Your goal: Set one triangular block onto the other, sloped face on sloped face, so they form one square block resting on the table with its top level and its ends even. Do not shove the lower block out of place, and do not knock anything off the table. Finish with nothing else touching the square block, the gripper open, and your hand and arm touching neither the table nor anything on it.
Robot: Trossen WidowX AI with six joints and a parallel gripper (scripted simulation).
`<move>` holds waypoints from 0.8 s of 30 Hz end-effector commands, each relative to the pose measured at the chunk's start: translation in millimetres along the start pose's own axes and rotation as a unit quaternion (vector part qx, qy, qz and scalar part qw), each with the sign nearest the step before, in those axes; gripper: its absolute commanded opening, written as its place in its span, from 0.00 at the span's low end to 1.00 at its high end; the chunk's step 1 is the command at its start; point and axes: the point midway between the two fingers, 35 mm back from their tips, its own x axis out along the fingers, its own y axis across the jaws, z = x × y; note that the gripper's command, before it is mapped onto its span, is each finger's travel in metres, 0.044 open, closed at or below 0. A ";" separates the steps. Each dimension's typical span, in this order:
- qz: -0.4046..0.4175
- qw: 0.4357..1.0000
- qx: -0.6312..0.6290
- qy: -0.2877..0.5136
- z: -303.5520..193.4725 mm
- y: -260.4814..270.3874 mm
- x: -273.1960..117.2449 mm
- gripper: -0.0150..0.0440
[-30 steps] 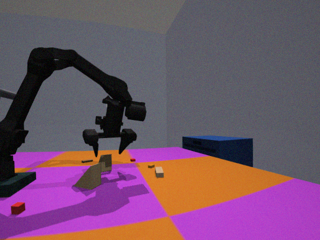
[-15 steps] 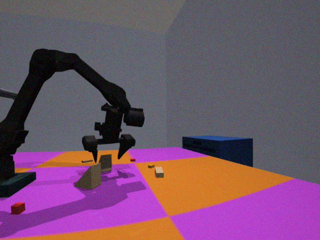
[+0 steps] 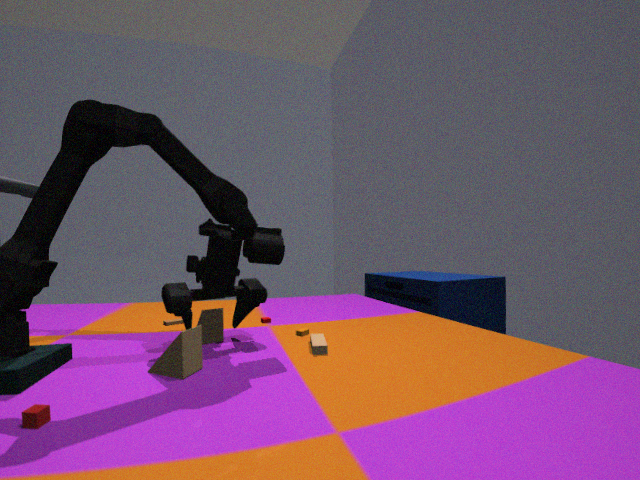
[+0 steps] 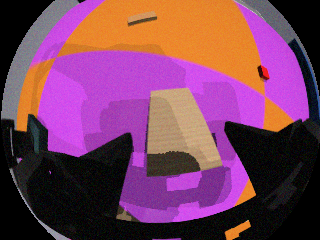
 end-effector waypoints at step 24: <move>0.004 1.000 0.003 -0.004 1.2 4.0 11.3 0.34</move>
